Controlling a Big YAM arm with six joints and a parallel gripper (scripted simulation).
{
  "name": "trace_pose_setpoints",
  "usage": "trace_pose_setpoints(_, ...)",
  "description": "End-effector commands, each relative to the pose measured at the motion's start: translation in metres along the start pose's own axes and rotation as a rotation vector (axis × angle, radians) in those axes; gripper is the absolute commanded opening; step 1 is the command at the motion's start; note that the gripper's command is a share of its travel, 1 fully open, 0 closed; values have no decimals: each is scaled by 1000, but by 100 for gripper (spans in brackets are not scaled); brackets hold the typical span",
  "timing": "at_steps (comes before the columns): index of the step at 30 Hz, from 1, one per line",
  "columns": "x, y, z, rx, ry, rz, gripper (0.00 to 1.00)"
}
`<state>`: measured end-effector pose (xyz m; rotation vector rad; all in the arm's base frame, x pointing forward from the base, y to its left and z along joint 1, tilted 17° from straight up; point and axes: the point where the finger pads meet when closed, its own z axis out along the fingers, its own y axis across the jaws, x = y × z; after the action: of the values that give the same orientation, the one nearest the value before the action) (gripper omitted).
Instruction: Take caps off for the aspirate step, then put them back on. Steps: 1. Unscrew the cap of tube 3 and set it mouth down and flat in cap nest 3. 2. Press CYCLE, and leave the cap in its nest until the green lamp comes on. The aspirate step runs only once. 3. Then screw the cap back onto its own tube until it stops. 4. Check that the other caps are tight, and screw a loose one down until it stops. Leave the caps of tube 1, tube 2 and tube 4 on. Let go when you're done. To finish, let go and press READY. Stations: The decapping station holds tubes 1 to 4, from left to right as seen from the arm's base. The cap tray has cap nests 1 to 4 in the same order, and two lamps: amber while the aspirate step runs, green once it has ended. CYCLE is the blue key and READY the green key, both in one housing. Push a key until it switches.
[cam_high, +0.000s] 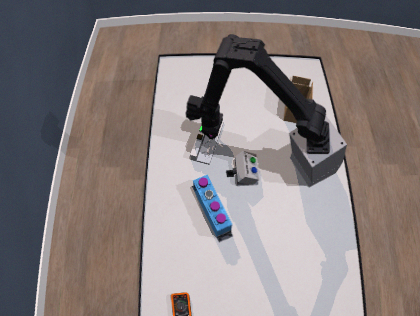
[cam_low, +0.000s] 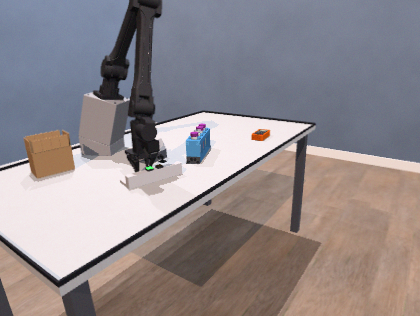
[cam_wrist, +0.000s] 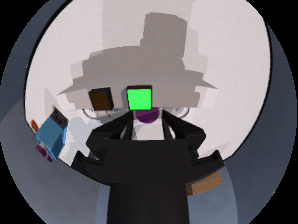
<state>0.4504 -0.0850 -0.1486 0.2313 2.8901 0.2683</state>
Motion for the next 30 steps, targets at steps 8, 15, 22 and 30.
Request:
trace_pose_setpoints(8,-12,7,1,2,-21,-13,47)
trace_pose_setpoints(15,-8,1,-1,2,-15,-5,0)
trace_pose_setpoints(22,-8,1,-1,2,-15,-5,0)
trace_pose_setpoints(30,-4,-3,-34,4,-13,-2,0)
